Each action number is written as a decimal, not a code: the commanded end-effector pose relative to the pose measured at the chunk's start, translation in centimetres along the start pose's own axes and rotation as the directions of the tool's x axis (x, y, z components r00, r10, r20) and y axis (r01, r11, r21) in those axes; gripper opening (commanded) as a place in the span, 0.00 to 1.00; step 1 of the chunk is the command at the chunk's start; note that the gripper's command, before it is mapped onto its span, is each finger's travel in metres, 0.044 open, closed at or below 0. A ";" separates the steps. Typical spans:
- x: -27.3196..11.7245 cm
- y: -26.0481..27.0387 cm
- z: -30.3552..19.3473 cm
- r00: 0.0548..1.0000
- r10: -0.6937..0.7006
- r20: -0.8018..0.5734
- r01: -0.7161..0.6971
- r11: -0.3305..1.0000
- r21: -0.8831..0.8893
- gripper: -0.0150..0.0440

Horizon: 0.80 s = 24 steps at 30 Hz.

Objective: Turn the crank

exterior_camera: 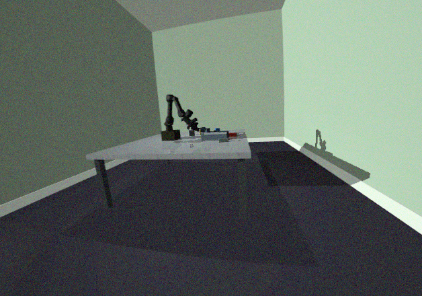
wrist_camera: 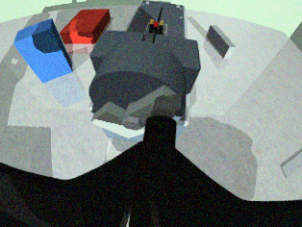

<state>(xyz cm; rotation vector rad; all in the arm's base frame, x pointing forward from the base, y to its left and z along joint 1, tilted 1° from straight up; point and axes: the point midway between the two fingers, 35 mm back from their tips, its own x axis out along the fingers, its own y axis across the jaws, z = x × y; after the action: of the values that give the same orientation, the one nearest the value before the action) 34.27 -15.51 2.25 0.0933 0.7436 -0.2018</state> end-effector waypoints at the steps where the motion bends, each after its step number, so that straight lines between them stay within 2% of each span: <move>1: 0.4 -0.7 -0.4 1.000 -0.015 -0.006 0.015 1.000 0.004 0.25; 24: 2.5 -1.1 -2.5 1.000 -0.015 -0.007 0.015 1.000 0.004 0.25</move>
<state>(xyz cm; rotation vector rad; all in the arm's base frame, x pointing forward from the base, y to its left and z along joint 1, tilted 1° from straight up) 34.09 -16.60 -0.44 0.0935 0.7427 -0.2147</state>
